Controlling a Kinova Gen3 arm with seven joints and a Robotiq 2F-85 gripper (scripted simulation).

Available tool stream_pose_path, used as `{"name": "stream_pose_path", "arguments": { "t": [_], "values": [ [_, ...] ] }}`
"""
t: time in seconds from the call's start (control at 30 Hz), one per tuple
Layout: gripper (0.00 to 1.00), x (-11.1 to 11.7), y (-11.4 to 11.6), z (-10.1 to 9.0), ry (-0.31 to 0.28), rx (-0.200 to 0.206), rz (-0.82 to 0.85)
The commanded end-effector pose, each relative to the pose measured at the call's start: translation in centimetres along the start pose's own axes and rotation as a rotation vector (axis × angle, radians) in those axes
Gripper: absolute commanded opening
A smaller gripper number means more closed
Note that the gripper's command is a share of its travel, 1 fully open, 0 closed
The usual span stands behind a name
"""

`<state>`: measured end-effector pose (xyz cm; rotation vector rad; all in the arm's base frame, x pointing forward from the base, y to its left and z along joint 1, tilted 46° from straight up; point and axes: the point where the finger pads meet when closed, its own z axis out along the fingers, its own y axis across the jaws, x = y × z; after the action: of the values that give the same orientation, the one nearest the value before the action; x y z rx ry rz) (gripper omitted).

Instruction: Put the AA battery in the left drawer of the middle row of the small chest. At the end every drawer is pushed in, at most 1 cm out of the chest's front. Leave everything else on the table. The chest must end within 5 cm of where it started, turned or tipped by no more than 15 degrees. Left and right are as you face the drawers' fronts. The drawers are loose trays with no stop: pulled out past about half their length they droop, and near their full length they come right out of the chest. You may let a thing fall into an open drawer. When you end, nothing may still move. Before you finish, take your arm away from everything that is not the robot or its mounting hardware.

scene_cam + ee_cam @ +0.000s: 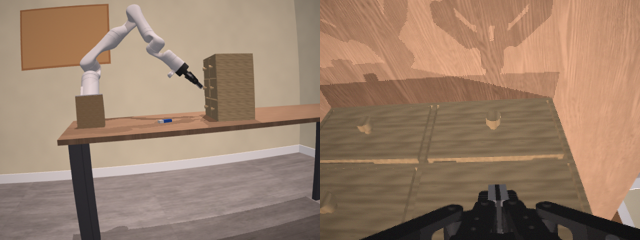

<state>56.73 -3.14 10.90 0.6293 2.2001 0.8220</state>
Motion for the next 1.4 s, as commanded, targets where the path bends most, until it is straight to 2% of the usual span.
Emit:
{"name": "stream_pose_path", "arguments": {
  "t": [0.0,0.9,1.27,1.37],
  "values": [
    [0.00,0.0,-0.1,0.1,0.004,0.003,0.006],
    [0.00,0.1,-0.1,0.1,0.004,0.003,0.006],
    [0.00,3.5,-0.1,-3.0,0.011,0.005,0.008],
    [0.00,3.8,-0.1,-3.4,0.011,0.005,0.008]
  ]
}}
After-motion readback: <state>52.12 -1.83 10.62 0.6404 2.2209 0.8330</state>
